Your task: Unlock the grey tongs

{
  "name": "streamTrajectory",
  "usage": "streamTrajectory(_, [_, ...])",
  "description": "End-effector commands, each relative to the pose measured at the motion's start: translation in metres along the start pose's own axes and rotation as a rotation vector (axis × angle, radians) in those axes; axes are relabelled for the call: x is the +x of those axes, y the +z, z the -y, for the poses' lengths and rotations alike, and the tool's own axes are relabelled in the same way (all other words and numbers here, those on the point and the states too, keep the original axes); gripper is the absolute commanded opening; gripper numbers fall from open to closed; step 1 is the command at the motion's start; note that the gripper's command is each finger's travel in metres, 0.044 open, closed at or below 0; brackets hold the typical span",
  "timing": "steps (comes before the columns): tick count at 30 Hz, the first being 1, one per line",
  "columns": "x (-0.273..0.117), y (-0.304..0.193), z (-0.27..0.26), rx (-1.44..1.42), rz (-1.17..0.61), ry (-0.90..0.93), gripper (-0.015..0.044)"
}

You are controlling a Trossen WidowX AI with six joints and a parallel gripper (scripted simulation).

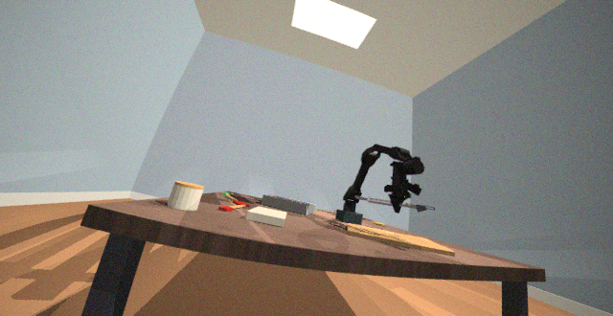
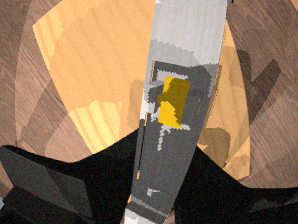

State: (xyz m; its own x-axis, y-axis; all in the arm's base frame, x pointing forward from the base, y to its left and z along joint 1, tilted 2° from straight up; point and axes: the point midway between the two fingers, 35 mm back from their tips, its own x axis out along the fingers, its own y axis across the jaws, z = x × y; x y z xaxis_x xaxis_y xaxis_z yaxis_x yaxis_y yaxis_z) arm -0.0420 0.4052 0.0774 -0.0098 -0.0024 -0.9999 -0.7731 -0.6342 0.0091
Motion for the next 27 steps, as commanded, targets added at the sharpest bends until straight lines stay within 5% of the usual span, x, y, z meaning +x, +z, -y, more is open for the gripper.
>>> streamTrajectory(1, [0.000,-0.001,0.001,0.012,-0.002,0.001,-0.0150])
streamTrajectory(27, [-0.044,0.007,0.018,0.138,0.580,0.034,-0.0150])
